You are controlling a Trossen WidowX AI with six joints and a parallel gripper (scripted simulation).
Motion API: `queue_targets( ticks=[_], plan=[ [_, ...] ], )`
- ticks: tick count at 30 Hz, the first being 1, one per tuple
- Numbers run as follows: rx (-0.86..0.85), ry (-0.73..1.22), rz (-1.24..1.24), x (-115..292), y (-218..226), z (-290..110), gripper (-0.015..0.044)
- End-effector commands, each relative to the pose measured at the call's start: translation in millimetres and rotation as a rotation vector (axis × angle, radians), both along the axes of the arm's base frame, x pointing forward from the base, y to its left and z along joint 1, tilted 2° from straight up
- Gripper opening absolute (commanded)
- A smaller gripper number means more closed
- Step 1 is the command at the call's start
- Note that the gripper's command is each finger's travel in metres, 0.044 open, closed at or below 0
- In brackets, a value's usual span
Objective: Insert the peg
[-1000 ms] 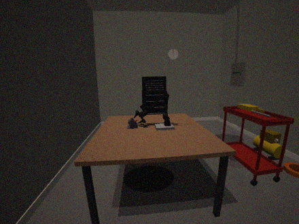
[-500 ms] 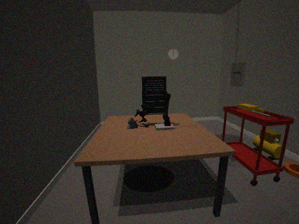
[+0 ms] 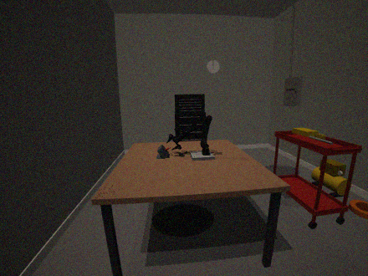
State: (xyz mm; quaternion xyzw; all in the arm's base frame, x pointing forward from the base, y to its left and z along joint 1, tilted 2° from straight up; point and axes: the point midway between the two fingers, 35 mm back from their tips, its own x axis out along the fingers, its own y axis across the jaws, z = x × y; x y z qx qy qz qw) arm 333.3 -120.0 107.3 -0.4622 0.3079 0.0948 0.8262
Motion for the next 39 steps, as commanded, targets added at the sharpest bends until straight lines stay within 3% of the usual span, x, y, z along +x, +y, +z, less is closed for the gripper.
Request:
queue_targets(
  ticks=[1, 39],
  plan=[
    [-0.006, -0.009, 0.005, -4, 1, 6, 0.0440],
    [-0.003, -0.005, 0.001, -36, 4, 29, 0.0440]
  ],
)
